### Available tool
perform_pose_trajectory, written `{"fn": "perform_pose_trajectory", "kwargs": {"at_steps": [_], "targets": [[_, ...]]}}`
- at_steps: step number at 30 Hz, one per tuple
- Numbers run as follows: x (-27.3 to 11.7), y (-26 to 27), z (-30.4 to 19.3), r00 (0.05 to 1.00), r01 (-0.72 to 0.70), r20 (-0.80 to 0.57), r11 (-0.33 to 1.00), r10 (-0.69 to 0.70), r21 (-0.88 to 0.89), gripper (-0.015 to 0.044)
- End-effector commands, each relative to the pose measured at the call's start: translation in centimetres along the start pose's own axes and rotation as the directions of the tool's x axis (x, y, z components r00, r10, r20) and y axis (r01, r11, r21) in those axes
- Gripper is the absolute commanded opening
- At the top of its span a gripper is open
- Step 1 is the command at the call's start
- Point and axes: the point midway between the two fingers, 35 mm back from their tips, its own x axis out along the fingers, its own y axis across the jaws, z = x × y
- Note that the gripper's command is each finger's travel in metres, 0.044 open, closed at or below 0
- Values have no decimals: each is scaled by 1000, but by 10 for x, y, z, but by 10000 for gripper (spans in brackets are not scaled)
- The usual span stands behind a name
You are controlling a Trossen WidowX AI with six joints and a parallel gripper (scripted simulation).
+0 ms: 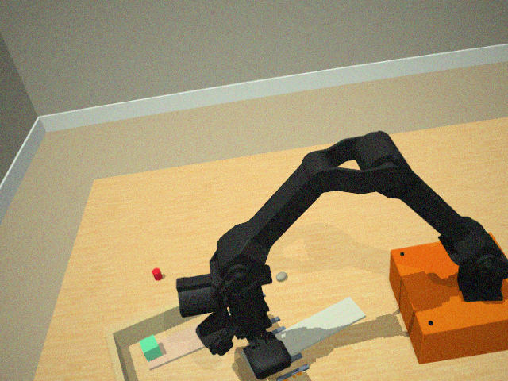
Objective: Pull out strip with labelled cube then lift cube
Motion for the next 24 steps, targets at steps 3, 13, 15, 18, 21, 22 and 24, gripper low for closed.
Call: {"fn": "perform_pose_trajectory", "kwargs": {"at_steps": [3,13,15,18,21,22,24], "targets": [[-16,6,-22,1000,1,-6,1000,-1,3,0],[-31,14,-47,1000,2,-11,1000,-1,5,0],[-31,14,-49,1000,1,-11,1000,-1,5,0],[-32,17,-58,1000,1,-12,1000,-1,5,0],[-32,20,-68,1000,1,-12,1000,-1,5,0],[-32,21,-72,1000,1,-13,1000,-1,5,0],[-32,23,-79,1000,1,-13,1000,-1,5,0]]}}
